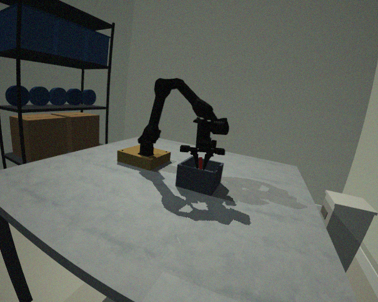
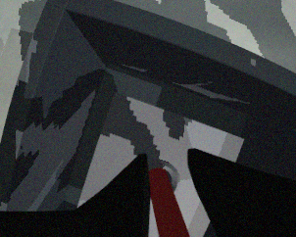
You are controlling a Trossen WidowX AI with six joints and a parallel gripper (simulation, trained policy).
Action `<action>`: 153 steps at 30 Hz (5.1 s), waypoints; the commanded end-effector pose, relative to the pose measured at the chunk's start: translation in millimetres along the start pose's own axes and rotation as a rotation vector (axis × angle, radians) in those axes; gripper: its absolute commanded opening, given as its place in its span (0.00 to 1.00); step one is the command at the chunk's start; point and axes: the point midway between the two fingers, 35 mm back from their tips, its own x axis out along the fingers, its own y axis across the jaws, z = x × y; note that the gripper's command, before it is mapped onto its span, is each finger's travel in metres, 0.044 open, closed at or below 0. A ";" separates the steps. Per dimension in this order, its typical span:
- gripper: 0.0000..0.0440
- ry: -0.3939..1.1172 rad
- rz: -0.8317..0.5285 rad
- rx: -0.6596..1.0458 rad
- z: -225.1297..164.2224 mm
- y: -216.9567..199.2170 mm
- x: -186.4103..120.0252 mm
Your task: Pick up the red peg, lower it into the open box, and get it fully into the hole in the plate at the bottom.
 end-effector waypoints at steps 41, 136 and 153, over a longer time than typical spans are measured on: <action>0.42 0.025 -0.042 -0.187 19.2 13.1 -12.8; 0.78 -0.061 -0.043 -0.323 41.3 11.1 -50.6; 0.88 -0.078 -0.040 -0.327 38.6 14.7 -60.3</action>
